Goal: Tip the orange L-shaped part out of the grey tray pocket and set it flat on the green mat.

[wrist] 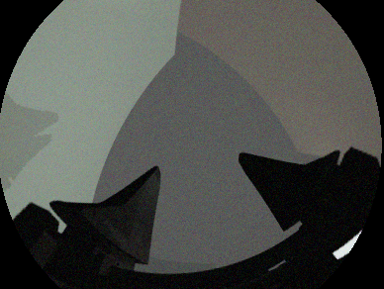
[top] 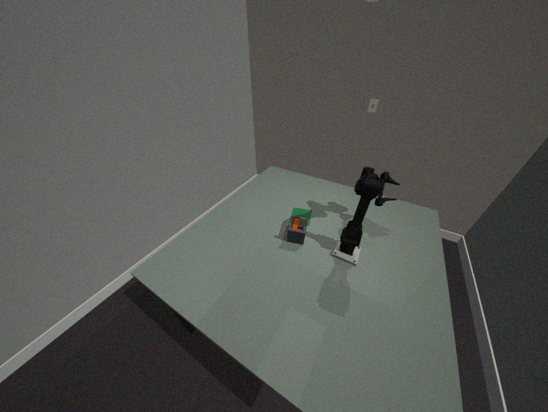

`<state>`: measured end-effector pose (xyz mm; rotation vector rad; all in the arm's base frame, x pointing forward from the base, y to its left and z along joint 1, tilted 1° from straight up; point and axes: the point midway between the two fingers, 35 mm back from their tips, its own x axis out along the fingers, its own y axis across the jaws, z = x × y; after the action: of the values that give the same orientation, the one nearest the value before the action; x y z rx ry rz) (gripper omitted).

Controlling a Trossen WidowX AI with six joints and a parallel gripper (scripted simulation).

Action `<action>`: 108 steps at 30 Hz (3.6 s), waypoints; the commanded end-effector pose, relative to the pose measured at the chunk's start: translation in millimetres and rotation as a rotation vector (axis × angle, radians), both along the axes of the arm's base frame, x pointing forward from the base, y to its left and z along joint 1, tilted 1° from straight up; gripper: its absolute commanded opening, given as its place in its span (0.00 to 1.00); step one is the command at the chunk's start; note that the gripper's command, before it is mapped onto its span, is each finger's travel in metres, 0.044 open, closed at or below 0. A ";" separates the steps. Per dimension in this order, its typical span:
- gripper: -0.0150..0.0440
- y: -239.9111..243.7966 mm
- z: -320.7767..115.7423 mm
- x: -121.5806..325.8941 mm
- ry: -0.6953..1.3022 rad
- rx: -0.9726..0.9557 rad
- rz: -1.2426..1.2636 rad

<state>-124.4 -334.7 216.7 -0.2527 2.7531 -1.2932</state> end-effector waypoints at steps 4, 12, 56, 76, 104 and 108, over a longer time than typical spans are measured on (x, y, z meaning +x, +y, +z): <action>0.75 -15.0 -2.4 17.6 -0.029 -0.059 0.108; 0.56 -57.4 -13.5 157.2 -0.244 -0.136 0.679; 0.56 404.3 -52.4 392.2 -1.278 0.974 0.732; 0.56 404.0 -126.5 392.4 -1.278 0.974 0.732; 0.56 404.1 -155.3 392.9 -1.278 0.974 0.732; 0.56 403.9 -161.6 392.5 -1.278 0.974 0.732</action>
<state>270.5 69.9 64.8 -0.1915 1.5420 0.1901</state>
